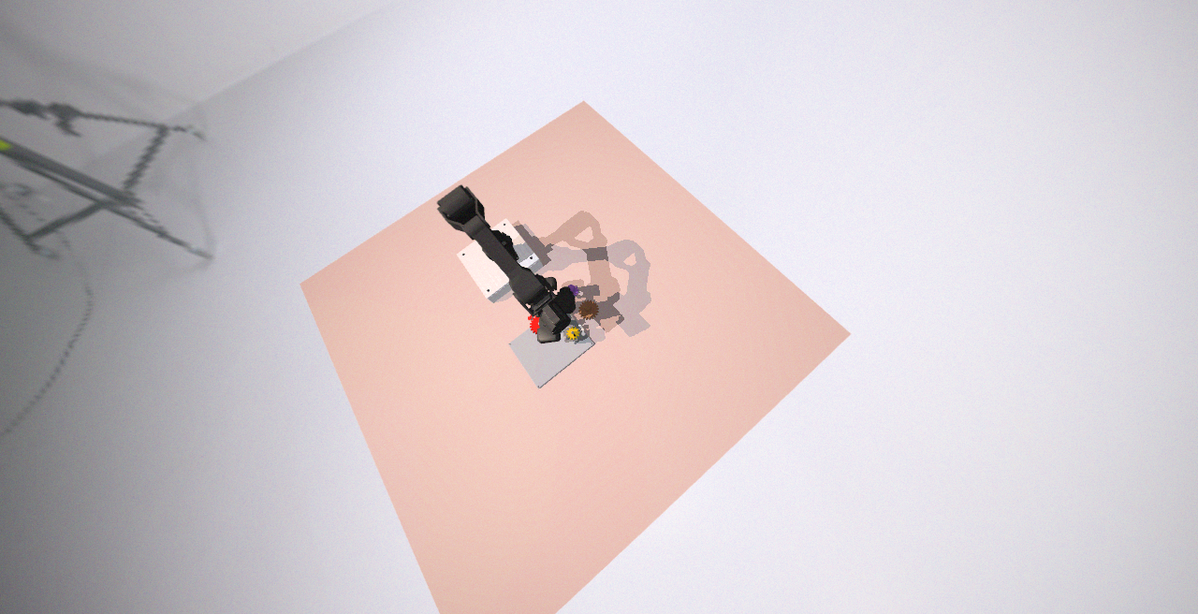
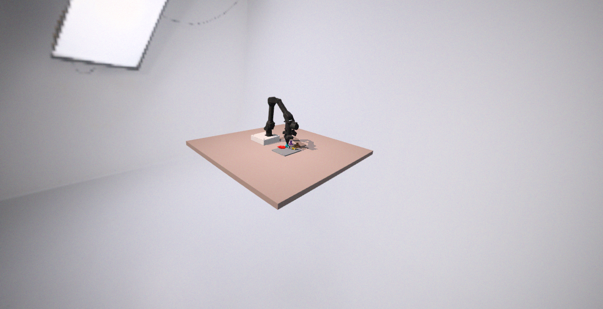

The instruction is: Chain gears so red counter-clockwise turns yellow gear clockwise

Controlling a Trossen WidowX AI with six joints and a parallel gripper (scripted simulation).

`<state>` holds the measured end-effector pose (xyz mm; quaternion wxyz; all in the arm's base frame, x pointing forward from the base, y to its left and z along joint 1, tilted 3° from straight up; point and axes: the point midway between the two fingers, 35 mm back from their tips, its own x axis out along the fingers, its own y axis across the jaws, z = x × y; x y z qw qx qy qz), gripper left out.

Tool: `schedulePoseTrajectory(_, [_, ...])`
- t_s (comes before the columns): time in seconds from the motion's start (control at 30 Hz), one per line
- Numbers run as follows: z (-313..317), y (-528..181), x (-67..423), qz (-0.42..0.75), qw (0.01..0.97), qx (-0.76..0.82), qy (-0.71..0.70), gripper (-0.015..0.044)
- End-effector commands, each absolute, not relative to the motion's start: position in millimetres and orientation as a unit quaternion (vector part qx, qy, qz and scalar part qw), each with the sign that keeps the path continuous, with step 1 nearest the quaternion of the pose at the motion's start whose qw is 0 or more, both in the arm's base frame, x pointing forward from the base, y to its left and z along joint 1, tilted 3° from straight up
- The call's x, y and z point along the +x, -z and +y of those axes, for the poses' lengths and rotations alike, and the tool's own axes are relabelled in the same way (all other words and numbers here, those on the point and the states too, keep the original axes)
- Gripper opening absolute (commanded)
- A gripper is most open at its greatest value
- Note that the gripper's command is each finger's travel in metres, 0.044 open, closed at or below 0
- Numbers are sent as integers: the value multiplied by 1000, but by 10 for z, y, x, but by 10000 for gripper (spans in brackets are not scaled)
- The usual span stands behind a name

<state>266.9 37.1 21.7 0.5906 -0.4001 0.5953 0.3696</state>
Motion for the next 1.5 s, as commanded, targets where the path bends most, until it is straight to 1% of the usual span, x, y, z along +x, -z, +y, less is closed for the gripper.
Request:
schedulePoseTrajectory(0.0, [363, -202, 2669, 579, 571, -426, -395, 0])
schedulePoseTrajectory(0.3, [366, -189, 2678, 590, 584, -409, -378, 0])
schedulePoseTrajectory(0.8, [358, -170, 2672, 653, 653, -287, -255, 0])
schedulePoseTrajectory(0.97, [359, -183, 2671, 646, 645, -304, -273, 131])
schedulePoseTrajectory(1.0, [359, -188, 2670, 643, 642, -311, -279, 140])
schedulePoseTrajectory(1.17, [365, -277, 2674, 635, 632, -330, -298, 140])
schedulePoseTrajectory(1.37, [381, -648, 2662, 622, 618, -355, -323, 140])
schedulePoseTrajectory(1.47, [381, -664, 2660, 622, 618, -356, -324, 140])
